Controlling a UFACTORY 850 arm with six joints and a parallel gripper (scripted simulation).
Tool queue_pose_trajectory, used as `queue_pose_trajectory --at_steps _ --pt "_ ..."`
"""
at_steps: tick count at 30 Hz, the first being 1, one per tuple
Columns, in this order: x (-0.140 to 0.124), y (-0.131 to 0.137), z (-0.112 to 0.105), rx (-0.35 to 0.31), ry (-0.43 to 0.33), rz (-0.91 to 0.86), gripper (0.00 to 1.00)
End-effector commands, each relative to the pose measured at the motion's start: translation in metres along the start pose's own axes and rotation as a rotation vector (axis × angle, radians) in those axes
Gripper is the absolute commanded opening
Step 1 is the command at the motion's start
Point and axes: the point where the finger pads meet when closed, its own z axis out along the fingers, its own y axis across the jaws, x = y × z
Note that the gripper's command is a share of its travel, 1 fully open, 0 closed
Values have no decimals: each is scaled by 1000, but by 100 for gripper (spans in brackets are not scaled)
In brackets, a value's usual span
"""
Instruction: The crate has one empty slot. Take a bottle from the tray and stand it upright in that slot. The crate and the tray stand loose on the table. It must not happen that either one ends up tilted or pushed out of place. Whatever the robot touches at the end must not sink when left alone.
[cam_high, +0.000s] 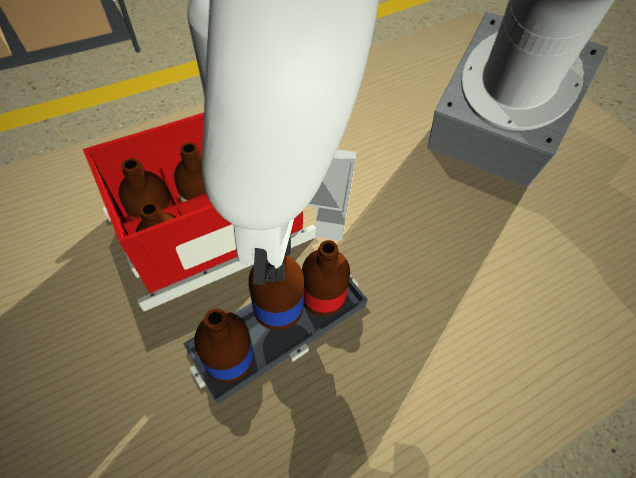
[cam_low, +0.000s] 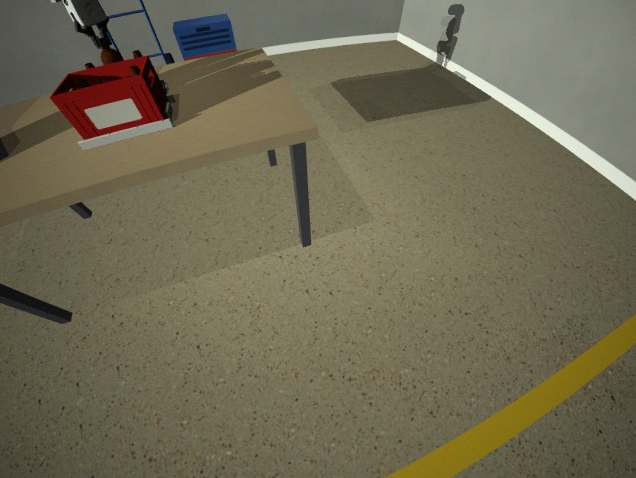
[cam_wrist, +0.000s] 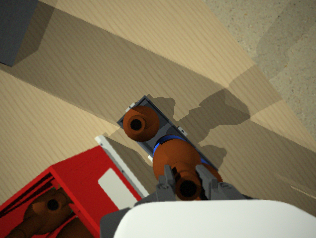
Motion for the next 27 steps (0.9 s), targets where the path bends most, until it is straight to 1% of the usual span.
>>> queue_pose_trajectory --at_steps 1,10,27 --pt "-1 1 -5 -1 -1 0 0" --pt "-1 1 -14 -1 -1 0 0" --pt "-1 1 -17 -1 -1 0 0"
